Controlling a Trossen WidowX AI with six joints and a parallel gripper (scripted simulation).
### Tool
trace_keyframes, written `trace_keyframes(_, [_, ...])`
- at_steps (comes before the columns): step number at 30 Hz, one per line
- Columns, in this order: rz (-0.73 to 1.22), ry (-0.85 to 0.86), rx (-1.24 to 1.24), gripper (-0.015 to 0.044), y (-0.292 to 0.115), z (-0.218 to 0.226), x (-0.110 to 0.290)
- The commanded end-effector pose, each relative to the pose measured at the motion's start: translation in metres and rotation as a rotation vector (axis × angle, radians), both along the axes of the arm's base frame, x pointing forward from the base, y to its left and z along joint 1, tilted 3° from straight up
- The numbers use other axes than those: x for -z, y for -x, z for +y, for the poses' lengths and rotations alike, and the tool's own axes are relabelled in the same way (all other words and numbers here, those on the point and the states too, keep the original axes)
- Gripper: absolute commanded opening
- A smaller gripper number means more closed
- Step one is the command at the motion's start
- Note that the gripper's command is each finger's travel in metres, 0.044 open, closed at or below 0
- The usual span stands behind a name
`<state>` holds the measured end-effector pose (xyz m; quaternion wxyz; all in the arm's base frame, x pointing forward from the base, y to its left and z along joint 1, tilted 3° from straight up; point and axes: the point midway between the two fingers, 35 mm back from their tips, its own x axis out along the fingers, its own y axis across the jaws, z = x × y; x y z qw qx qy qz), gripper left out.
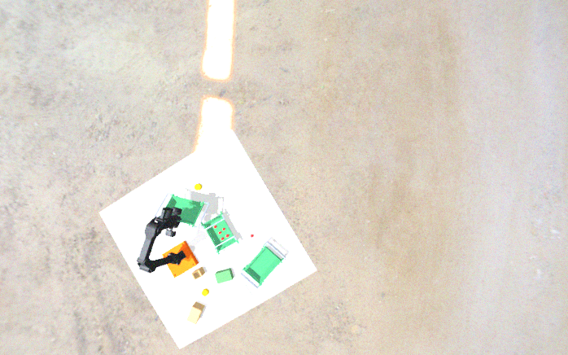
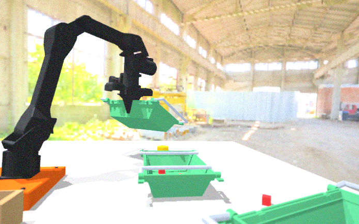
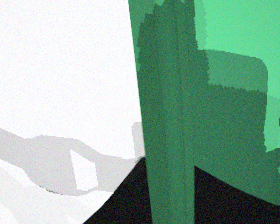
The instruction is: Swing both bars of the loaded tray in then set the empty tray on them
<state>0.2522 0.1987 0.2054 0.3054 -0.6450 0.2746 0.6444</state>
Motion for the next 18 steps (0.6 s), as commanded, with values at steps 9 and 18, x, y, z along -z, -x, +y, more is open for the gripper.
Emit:
trace_keyframes(9, [-0.012,-0.022,0.150,0.0000,-0.027,-0.035,-0.006])
trace_keyframes(18, [-0.008,-0.023,0.262,0.0000,-0.043,-0.065,-0.004])
